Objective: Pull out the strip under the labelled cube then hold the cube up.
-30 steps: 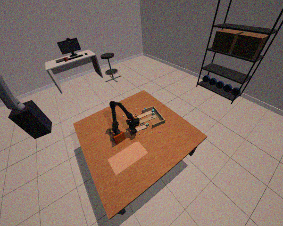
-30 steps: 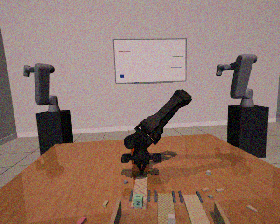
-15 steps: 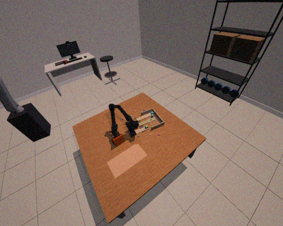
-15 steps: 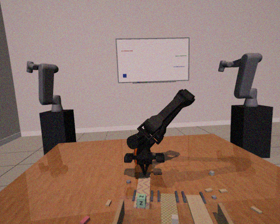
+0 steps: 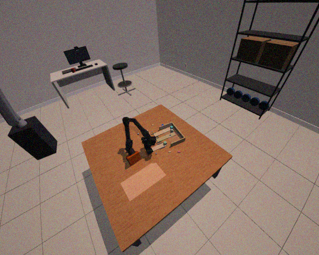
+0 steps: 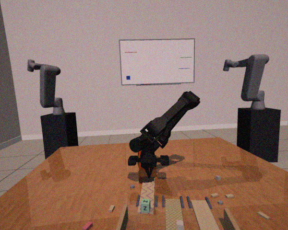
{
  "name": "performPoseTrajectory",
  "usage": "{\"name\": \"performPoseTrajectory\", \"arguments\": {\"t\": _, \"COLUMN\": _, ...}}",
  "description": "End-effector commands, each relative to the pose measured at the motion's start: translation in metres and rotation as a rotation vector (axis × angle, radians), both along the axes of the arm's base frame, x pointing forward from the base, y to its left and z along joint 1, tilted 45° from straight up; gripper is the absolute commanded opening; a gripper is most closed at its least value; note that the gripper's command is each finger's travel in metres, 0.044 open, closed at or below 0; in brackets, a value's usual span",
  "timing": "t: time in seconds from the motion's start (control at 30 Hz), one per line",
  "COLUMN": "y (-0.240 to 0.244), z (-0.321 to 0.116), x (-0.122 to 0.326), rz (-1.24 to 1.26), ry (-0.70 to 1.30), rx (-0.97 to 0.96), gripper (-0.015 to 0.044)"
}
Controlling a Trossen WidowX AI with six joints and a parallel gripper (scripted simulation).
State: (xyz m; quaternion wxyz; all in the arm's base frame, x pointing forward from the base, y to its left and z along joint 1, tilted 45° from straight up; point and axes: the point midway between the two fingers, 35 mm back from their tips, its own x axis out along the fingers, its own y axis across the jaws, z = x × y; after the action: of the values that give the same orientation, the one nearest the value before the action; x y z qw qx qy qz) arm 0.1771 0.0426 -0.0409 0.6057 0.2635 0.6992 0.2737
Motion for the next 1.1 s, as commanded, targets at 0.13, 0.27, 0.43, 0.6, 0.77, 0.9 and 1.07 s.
{"name": "performPoseTrajectory", "arguments": {"t": 0.13, "y": -0.025, "z": 0.023, "x": 0.011, "rz": 0.006, "ry": -0.007, "rx": -0.008, "gripper": 0.0}}
{"name": "performPoseTrajectory", "arguments": {"t": 0.27, "y": -0.023, "z": 0.02, "x": 0.026, "rz": -0.03, "ry": 0.027, "rx": -0.015, "gripper": 0.0079}}
{"name": "performPoseTrajectory", "arguments": {"t": 0.43, "y": -0.024, "z": 0.02, "x": 0.045, "rz": -0.04, "ry": 0.036, "rx": -0.016, "gripper": 0.021}}
{"name": "performPoseTrajectory", "arguments": {"t": 0.6, "y": -0.026, "z": 0.02, "x": 0.066, "rz": -0.04, "ry": 0.035, "rx": -0.016, "gripper": 0.0341}}
{"name": "performPoseTrajectory", "arguments": {"t": 0.77, "y": -0.028, "z": 0.02, "x": 0.085, "rz": -0.04, "ry": 0.033, "rx": -0.016, "gripper": 0.044}}
{"name": "performPoseTrajectory", "arguments": {"t": 0.9, "y": -0.029, "z": 0.021, "x": 0.101, "rz": -0.04, "ry": 0.032, "rx": -0.016, "gripper": 0.044}}
{"name": "performPoseTrajectory", "arguments": {"t": 1.07, "y": -0.03, "z": 0.021, "x": 0.121, "rz": -0.04, "ry": 0.031, "rx": -0.016, "gripper": 0.044}}
